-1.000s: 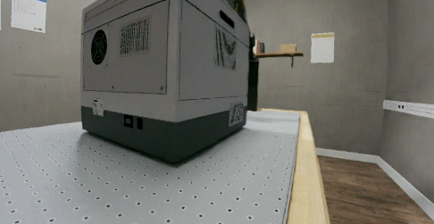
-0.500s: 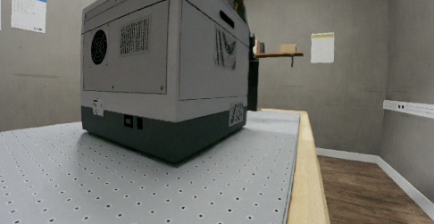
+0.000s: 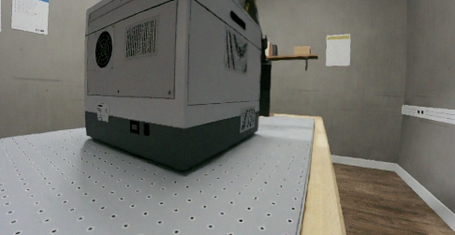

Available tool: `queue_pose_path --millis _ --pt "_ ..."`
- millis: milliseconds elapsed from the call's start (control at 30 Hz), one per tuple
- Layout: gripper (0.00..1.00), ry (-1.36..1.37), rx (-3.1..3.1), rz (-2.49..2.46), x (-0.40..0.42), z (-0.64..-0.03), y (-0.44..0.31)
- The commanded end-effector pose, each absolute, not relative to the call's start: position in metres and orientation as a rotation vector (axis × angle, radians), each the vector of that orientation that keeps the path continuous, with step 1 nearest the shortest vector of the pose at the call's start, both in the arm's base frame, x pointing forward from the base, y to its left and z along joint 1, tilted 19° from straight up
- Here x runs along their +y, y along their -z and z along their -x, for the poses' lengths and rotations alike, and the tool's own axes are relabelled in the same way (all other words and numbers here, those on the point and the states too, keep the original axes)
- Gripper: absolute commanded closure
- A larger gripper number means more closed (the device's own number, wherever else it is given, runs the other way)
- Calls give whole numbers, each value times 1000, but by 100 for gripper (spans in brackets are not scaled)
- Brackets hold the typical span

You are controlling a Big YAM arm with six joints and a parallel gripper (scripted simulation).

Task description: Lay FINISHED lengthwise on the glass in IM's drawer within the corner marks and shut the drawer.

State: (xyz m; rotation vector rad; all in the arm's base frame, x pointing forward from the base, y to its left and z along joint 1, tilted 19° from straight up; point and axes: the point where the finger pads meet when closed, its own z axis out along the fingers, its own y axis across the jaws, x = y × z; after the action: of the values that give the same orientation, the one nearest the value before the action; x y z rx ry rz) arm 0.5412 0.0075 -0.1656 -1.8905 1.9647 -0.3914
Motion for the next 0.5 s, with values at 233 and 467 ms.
queue_pose_path --millis 233,467 --pt "93 424 1943 1873 4 -561 163" --pt "93 424 1943 1873 4 -561 163"
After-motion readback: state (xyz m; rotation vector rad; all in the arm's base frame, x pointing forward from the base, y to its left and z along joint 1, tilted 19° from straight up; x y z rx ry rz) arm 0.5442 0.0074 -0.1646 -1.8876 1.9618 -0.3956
